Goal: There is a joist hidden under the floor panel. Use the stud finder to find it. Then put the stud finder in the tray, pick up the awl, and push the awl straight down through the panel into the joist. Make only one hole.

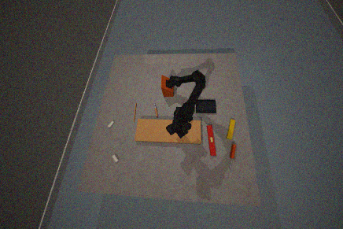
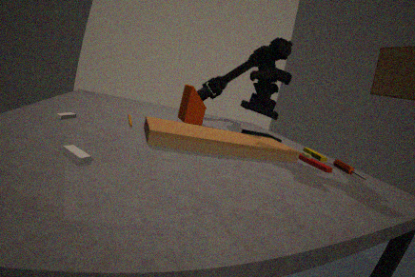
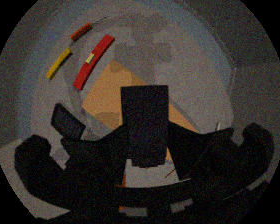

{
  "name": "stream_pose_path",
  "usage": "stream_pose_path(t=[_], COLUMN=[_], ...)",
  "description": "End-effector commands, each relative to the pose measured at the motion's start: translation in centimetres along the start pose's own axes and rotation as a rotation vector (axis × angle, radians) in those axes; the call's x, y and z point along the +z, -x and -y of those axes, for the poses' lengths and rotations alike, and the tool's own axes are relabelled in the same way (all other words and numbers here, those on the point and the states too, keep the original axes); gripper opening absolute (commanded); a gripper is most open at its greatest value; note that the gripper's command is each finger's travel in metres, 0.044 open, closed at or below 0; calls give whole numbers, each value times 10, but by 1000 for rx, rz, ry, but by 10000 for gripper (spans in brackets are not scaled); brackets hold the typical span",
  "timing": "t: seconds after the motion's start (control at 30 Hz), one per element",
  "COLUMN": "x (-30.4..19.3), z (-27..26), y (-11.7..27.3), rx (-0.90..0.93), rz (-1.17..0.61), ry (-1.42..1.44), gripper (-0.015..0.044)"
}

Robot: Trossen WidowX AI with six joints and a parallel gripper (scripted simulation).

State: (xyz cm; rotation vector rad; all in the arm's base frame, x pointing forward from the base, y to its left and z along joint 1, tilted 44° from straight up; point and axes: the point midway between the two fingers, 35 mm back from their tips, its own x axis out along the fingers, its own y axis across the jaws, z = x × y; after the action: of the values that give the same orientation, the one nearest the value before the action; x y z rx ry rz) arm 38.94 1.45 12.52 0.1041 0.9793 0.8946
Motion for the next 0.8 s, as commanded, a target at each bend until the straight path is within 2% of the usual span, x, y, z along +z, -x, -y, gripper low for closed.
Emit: stream_pose_path(t=[0.0, 0.77], x=[8, 14], z=[-28, -181], y=[0, -2], rx=[15, 137], rz=[10, 58], ry=[70, 443], gripper=[0, 0])
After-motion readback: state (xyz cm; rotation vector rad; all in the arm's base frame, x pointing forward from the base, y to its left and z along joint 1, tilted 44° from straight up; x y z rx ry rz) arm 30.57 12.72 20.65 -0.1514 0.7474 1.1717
